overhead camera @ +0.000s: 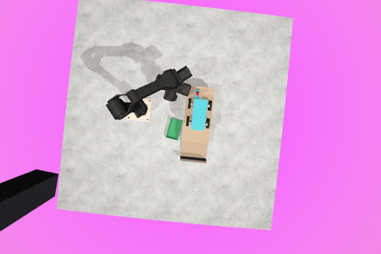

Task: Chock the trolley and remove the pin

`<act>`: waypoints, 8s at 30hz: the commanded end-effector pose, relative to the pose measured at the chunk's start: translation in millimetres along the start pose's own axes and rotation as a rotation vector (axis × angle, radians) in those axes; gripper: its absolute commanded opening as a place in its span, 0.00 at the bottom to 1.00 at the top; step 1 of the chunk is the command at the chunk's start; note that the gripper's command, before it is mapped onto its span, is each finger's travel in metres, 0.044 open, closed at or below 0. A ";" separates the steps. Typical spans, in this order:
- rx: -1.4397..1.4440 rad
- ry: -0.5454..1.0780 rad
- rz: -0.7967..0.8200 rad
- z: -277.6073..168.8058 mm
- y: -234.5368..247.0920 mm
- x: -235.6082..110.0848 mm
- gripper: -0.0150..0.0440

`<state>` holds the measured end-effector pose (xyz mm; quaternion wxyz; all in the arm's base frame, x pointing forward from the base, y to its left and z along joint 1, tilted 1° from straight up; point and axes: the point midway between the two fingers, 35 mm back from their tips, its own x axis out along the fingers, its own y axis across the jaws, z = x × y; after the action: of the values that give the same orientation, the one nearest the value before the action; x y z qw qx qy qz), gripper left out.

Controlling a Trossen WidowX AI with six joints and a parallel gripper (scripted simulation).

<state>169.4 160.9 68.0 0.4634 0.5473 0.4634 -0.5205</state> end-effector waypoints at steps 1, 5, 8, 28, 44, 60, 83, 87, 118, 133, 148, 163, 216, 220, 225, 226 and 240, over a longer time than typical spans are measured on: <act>0.004 0.003 -0.004 -0.4 -0.9 6.9 0.58; 0.004 0.003 -0.004 -0.3 -1.0 10.8 0.58; 0.000 -0.001 -0.001 0.3 -0.3 7.3 0.44; 0.004 0.003 -0.004 2.3 -1.2 -28.0 0.25; 0.004 0.003 -0.004 2.9 -0.5 -78.9 0.25; 0.004 0.003 -0.004 0.8 -0.2 -130.0 0.25; -0.448 0.002 -0.001 0.0 -0.4 -137.2 0.25; -0.584 0.001 0.000 0.0 -0.5 -137.2 0.25; -1.601 0.002 0.005 0.1 -0.6 -137.2 0.25; -1.763 0.002 0.006 4.2 1.6 -136.9 0.25; -1.793 -0.004 0.004 51.8 26.2 -133.0 0.25; -1.793 -0.010 0.002 98.1 49.8 -129.9 0.25; -1.794 0.004 0.015 269.7 130.7 -121.4 0.25; -1.792 0.066 0.066 272.6 131.5 -121.4 0.25; -1.792 0.066 0.066 272.3 134.5 -120.7 0.25; -1.792 0.066 0.066 272.1 136.8 -120.1 0.25; -1.792 0.064 0.068 268.5 160.5 -112.2 0.25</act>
<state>285.0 -131.0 178.3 0.7165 0.0055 0.6945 0.0664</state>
